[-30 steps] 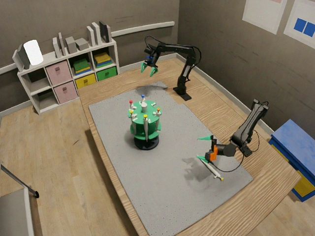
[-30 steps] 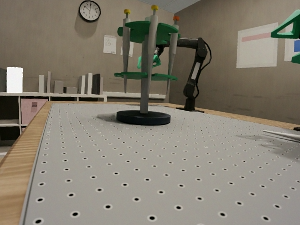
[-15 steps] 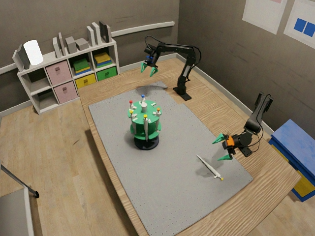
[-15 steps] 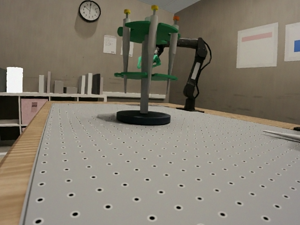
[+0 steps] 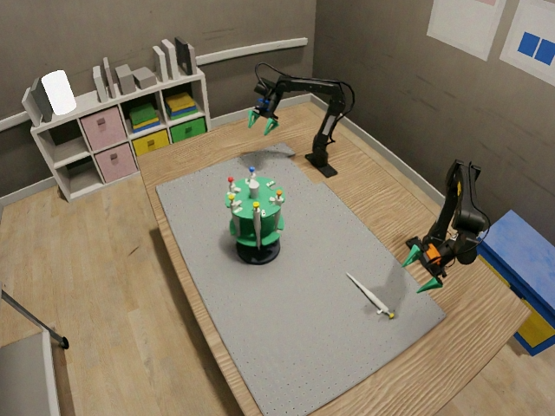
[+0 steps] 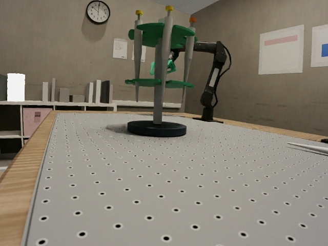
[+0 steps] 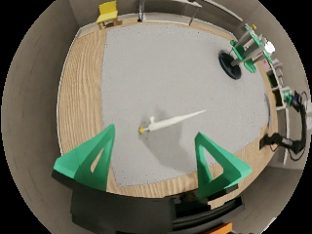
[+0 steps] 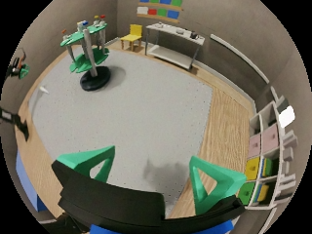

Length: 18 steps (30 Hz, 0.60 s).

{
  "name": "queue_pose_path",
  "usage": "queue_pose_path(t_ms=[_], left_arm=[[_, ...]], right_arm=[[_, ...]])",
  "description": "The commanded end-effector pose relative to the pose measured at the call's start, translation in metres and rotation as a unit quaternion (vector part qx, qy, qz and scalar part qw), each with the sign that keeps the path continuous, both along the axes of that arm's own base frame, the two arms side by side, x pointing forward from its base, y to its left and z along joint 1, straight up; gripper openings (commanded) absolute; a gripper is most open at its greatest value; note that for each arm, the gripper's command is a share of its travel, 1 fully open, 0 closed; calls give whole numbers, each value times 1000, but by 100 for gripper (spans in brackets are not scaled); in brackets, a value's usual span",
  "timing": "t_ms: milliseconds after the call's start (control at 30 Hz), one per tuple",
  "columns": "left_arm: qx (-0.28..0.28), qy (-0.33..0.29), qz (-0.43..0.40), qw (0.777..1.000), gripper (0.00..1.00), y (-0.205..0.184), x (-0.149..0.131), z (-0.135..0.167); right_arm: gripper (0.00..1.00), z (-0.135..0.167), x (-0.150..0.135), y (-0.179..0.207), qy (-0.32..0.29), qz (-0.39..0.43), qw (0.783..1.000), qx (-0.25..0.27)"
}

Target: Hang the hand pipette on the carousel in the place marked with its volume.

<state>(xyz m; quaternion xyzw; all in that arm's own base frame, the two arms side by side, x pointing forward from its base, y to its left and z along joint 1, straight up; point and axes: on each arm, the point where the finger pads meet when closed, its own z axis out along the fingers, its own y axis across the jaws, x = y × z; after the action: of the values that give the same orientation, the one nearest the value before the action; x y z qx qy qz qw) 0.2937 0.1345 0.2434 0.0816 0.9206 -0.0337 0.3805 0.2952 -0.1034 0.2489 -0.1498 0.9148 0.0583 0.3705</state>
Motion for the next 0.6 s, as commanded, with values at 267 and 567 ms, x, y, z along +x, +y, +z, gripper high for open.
queue_pose_path(t_ms=[267,567], left_arm=[[-84,-42,13,996,49,-56,9,-1],[-106,-50,39,992,49,-79,16,-9]], right_arm=[[100,4,3,-3,-11,4,1000,2],[100,4,3,-3,-11,4,1000,2]])
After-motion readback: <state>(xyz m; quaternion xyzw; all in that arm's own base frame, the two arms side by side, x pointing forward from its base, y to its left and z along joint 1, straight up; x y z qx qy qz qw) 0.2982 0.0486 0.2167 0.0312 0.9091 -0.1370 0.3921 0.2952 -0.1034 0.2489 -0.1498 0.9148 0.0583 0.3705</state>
